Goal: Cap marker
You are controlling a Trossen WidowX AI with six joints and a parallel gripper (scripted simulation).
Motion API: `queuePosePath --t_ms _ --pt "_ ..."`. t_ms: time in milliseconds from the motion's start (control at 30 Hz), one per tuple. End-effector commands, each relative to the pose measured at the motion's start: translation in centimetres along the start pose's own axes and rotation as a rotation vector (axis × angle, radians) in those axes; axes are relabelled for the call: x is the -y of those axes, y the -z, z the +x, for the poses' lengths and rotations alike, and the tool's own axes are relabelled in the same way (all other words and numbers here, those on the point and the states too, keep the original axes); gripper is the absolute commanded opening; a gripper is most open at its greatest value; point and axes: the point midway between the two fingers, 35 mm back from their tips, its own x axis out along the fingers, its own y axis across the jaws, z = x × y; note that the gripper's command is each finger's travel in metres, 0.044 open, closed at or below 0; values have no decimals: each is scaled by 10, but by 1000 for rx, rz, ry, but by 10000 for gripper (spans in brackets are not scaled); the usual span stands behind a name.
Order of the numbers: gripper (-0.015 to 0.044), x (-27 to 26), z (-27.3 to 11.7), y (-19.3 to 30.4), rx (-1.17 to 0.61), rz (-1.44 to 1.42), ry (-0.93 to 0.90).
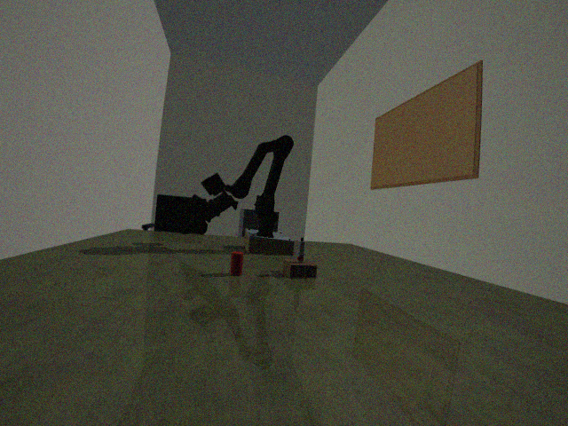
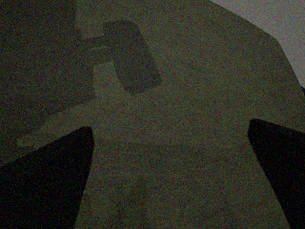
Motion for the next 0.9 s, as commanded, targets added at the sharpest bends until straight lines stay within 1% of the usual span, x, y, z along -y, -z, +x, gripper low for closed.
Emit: queuePosePath --t_ms 0,67,167,267,367,567,700,867 --pt "374 -2 0 -1 -2 3 -8" --pt "321 -20 2 -12 -21 23 -66" --pt "246 -65 -2 -34 -81 67 -193" --pt "246 -110 -15 -51 -162 103 -300" --pt "246 -155 -39 -63 -251 129 -392" --pt "246 -234 -110 -70 -457 153 -510" --pt "246 -266 -158 -63 -602 160 -509" --pt "246 -293 -229 -46 -794 161 -428"
